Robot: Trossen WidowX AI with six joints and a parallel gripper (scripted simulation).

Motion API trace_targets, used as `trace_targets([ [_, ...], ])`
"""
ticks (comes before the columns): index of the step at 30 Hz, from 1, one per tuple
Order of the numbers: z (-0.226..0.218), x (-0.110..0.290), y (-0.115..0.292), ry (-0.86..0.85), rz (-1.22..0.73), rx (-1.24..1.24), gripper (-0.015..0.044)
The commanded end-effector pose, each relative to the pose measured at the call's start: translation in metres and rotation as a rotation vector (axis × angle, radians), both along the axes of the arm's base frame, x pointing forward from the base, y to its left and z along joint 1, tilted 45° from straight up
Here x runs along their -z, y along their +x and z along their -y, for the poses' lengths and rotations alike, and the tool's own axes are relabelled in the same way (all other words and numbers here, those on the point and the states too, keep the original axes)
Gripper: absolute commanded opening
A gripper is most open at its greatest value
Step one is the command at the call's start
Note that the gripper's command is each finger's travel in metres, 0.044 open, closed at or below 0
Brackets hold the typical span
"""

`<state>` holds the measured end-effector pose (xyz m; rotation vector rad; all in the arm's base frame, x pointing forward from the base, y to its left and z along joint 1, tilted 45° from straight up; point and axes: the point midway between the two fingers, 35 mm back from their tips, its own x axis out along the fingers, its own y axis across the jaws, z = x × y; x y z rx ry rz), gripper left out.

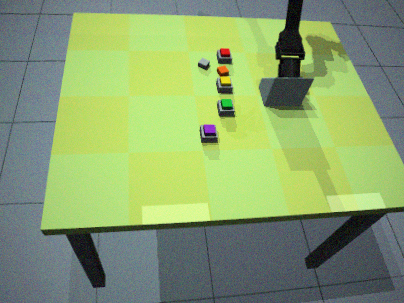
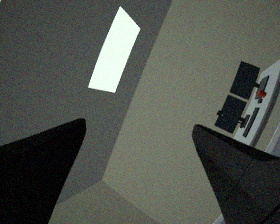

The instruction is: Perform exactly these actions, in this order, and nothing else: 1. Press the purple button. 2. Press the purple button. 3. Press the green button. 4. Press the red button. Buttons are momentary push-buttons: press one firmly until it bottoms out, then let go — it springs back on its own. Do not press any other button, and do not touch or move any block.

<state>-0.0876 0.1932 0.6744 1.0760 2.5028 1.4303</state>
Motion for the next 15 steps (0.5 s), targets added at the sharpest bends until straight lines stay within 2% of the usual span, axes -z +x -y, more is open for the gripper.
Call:
trace_targets([
  [1, 0.002, -0.001, -0.001, 0.005, -0.001, -0.004, 0.0400],
  [4, 0.033, -0.015, -0.015, 0.073, -0.020, -0.062, 0.0400],
  [6, 0.077, -0.031, -0.029, 0.160, -0.051, -0.142, 0.0400],
  [10, 0.121, -0.043, -0.036, 0.247, -0.078, -0.220, 0.0400],
  [15, 0.202, -0.058, -0.036, 0.411, -0.123, -0.359, 0.0400],
])
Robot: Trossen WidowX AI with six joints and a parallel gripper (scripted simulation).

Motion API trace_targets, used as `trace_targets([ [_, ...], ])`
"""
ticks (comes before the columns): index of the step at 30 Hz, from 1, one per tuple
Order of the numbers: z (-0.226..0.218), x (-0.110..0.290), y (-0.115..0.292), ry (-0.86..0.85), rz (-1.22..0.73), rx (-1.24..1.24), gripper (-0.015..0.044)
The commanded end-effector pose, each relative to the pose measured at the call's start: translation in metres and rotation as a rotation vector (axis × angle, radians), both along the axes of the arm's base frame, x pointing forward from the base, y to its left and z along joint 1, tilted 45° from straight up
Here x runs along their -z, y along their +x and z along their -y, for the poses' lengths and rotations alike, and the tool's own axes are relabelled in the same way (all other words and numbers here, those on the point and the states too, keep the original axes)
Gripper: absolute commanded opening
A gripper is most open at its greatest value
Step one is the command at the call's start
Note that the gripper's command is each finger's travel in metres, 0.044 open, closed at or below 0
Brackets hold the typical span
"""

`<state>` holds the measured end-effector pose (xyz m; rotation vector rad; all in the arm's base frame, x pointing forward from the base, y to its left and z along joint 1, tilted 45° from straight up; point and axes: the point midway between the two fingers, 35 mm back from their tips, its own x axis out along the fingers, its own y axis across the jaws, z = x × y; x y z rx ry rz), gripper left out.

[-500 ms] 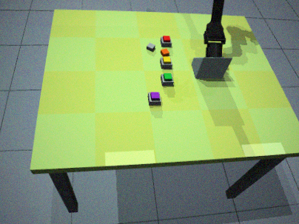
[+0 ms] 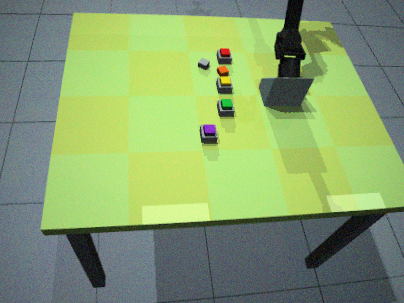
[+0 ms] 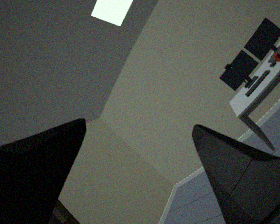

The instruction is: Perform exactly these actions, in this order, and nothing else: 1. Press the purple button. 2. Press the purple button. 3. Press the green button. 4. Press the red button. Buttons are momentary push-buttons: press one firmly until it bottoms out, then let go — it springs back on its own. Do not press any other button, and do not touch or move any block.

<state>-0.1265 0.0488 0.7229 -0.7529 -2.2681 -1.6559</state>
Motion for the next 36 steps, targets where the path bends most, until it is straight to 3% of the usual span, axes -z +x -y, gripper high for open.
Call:
trace_targets([
  [1, 0.075, -0.011, 0.005, 0.143, -0.051, -0.119, 0.0400],
  [10, 0.216, -0.009, 0.054, 0.424, -0.164, -0.374, 0.0400],
  [20, 0.336, 0.027, 0.157, 0.705, -0.321, -0.646, 0.0400],
  [28, 0.395, 0.078, 0.262, 0.917, -0.466, -0.851, 0.0400],
  [36, 0.419, 0.145, 0.371, 1.121, -0.626, -1.037, 0.0400],
])
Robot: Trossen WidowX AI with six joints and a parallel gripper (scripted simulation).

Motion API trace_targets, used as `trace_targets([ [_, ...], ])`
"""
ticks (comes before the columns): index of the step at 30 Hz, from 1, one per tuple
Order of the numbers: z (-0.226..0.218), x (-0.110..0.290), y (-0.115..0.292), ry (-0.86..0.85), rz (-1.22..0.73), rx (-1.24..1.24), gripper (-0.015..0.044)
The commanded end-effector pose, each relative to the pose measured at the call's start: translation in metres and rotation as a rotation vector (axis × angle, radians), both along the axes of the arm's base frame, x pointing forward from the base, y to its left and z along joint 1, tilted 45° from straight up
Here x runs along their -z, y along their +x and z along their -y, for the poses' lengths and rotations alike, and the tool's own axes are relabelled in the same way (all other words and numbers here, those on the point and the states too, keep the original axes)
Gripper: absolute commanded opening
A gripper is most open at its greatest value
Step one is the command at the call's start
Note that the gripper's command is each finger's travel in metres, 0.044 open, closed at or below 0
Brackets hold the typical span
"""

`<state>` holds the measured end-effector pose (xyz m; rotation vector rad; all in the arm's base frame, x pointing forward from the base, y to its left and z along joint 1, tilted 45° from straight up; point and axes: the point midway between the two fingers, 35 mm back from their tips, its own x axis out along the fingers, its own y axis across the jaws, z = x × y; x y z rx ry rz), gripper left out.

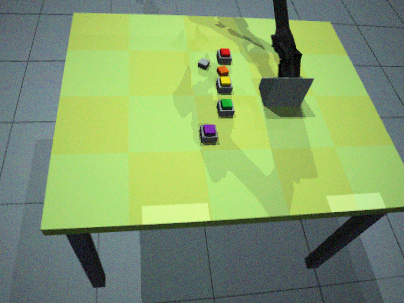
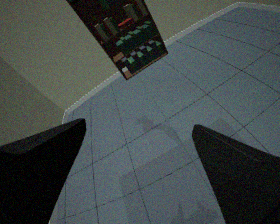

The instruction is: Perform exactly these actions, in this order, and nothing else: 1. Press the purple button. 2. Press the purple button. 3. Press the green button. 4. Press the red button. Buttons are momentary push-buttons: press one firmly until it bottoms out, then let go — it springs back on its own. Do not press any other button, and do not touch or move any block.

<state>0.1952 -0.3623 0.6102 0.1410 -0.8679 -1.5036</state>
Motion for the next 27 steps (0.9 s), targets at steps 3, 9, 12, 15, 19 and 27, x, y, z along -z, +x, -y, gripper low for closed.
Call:
trace_targets([
  [3, 0.007, 0.060, 0.090, 0.146, -0.124, -0.172, 0.0400],
  [9, -0.007, 0.121, 0.165, 0.276, -0.247, -0.318, 0.0400],
  [12, -0.021, 0.153, 0.199, 0.338, -0.312, -0.386, 0.0400],
  [15, -0.039, 0.186, 0.231, 0.400, -0.380, -0.452, 0.0400],
  [19, -0.068, 0.231, 0.268, 0.479, -0.475, -0.535, 0.0400],
  [27, -0.141, 0.323, 0.321, 0.631, -0.684, -0.680, 0.0400],
])
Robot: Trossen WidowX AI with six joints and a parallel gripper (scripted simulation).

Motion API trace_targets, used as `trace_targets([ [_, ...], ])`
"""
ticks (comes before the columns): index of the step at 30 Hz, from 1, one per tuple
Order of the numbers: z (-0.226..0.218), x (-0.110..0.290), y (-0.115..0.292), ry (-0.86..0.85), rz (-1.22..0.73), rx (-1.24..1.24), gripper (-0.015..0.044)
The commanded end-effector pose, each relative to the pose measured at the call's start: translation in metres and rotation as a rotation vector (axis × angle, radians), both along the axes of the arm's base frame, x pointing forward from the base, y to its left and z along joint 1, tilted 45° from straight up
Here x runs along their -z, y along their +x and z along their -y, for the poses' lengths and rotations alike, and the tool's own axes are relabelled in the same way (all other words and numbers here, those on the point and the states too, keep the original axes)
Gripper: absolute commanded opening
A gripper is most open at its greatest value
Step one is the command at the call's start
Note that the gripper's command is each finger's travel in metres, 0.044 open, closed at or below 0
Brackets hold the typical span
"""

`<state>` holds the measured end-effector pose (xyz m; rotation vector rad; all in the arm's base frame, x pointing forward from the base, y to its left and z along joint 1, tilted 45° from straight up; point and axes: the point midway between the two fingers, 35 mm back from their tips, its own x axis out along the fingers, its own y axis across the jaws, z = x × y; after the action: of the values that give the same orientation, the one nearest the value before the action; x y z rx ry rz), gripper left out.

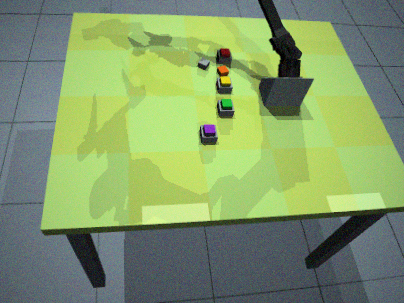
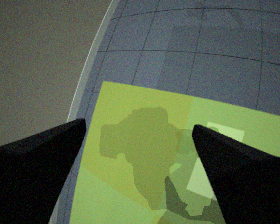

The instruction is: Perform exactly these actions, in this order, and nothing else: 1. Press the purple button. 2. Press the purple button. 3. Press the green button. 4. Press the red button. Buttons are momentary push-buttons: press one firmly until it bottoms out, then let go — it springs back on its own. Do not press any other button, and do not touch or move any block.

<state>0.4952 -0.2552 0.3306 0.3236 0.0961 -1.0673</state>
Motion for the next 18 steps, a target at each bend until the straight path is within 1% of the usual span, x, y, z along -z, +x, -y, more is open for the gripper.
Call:
trace_targets([
  [1, -0.044, 0.055, 0.026, 0.074, -0.122, -0.091, 0.0400],
  [6, -0.098, 0.112, 0.041, 0.143, -0.267, -0.183, 0.0400],
  [10, -0.144, 0.157, 0.044, 0.189, -0.392, -0.250, 0.0400],
  [14, -0.190, 0.201, 0.038, 0.225, -0.526, -0.311, 0.0400],
  [18, -0.236, 0.244, 0.022, 0.251, -0.670, -0.364, 0.0400],
])
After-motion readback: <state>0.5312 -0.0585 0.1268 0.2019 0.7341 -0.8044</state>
